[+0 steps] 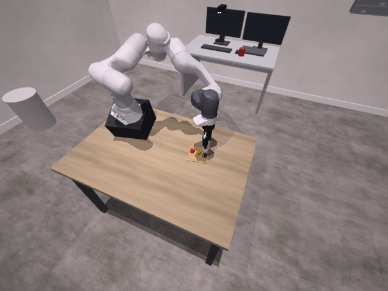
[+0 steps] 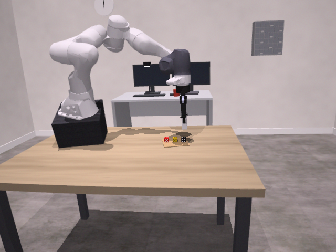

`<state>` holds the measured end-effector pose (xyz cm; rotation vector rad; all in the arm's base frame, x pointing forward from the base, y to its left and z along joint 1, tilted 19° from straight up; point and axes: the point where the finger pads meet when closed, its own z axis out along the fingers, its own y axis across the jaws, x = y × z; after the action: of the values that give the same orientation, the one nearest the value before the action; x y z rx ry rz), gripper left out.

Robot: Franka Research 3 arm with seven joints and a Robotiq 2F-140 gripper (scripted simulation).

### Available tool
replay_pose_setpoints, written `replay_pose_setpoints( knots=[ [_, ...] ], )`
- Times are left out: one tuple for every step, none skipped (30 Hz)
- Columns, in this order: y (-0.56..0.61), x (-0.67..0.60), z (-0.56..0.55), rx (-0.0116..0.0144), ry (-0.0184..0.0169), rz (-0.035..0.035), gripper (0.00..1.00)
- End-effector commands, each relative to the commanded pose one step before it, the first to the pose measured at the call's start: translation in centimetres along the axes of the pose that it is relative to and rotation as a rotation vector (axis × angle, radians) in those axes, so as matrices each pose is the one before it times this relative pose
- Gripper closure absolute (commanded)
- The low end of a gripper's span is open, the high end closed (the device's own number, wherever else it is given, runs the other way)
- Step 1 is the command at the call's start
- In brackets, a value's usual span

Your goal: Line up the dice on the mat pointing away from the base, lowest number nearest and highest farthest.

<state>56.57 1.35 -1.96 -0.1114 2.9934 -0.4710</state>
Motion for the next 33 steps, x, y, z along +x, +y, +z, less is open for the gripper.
replay_pose_setpoints(
  knots=[
    [0.078,0.556,-0.955,-0.00135,0.01789,0.01214,0.75],
    [0.000,0.000,0.000,0.00000,0.00000,0.00000,0.75],
    [0.000,0.000,0.000,0.00000,0.00000,0.00000,0.75],
    [0.000,0.000,-0.136,0.00000,0.00000,0.00000,0.75],
    [0.000,0.000,-0.089,0.00000,0.00000,0.00000,0.75],
    [0.000,0.000,-0.049,0.00000,0.00000,0.00000,0.75],
    [0.000,0.000,-0.019,0.00000,0.00000,0.00000,0.75],
    [0.000,0.000,-0.003,0.00000,0.00000,0.00000,0.75],
    [0.000,0.000,0.000,0.00000,0.00000,0.00000,0.00],
    [0.000,0.000,0.000,0.00000,0.00000,0.00000,0.00],
    [0.000,0.000,0.000,0.00000,0.00000,0.00000,0.00],
    [0.000,0.000,0.000,0.00000,0.00000,0.00000,0.00],
    [0.000,0.000,0.000,0.00000,0.00000,0.00000,0.00],
    [0.000,0.000,0.000,0.00000,0.00000,0.00000,0.00],
    [0.000,0.000,0.000,0.00000,0.00000,0.00000,0.00],
    [0.000,0.000,0.000,0.00000,0.00000,0.00000,0.00],
    [0.000,0.000,0.000,0.00000,0.00000,0.00000,0.00],
    [0.000,0.000,0.000,0.00000,0.00000,0.00000,0.00],
    [0.000,0.000,0.000,0.00000,0.00000,0.00000,0.00],
    [0.000,0.000,0.000,0.00000,0.00000,0.00000,0.00],
    [0.000,0.000,0.000,0.00000,0.00000,0.00000,0.00],
    [0.000,0.000,0.000,0.00000,0.00000,0.00000,0.00],
    [0.000,0.000,0.000,0.00000,0.00000,0.00000,0.00],
    [0.000,0.000,0.000,0.00000,0.00000,0.00000,0.00],
    [0.000,0.000,0.000,0.00000,0.00000,0.00000,0.00],
    [0.000,0.000,0.000,0.00000,0.00000,0.00000,0.00],
    [0.000,0.000,0.000,0.00000,0.00000,0.00000,0.00],
    [0.000,0.000,0.000,0.00000,0.00000,0.00000,0.00],
    [0.000,0.000,-0.003,0.00000,0.00000,0.00000,0.00],
    [0.000,0.000,-0.017,0.00000,0.00000,0.00000,0.00],
    [0.000,0.000,-0.043,0.00000,0.00000,0.00000,0.00],
    [0.000,0.000,-0.078,0.00000,0.00000,0.00000,0.00],
    [0.000,0.000,-0.120,0.00000,0.00000,0.00000,0.00]
  ],
)
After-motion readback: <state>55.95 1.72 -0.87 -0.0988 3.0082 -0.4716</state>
